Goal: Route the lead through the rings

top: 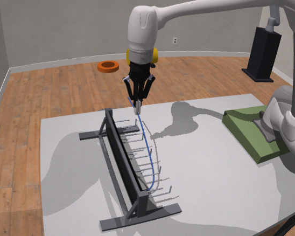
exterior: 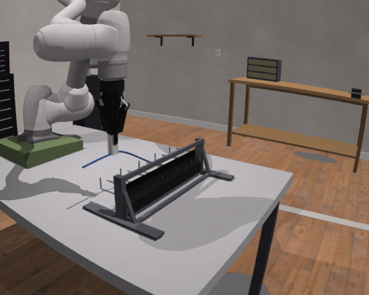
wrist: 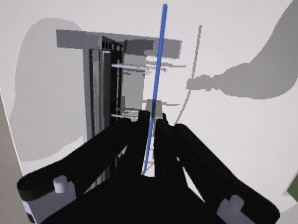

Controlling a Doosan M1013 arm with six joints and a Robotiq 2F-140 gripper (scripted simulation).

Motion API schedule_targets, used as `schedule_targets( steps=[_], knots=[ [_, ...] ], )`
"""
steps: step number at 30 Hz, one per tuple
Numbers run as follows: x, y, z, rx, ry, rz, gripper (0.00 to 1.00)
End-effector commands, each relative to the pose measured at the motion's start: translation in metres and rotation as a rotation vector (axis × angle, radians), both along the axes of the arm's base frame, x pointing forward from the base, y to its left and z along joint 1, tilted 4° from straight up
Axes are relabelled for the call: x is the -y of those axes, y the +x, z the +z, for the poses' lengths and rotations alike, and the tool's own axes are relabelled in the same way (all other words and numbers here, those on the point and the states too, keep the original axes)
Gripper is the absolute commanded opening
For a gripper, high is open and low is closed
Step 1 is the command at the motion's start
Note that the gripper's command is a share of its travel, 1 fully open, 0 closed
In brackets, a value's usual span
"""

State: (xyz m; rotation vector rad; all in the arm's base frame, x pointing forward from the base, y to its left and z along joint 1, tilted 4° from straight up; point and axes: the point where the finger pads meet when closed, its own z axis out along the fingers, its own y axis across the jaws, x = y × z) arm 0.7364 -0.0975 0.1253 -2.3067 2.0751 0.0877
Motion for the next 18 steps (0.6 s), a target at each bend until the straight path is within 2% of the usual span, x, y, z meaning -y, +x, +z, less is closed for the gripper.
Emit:
schedule_targets(
  steps=[1,18],
  knots=[
    [0.0003,0.0001,0.0003,0.001,0.0,0.0,0.0],
    [0.0006,0.0019,0.0006,0.0,0.0,0.0,0.0]
  ],
)
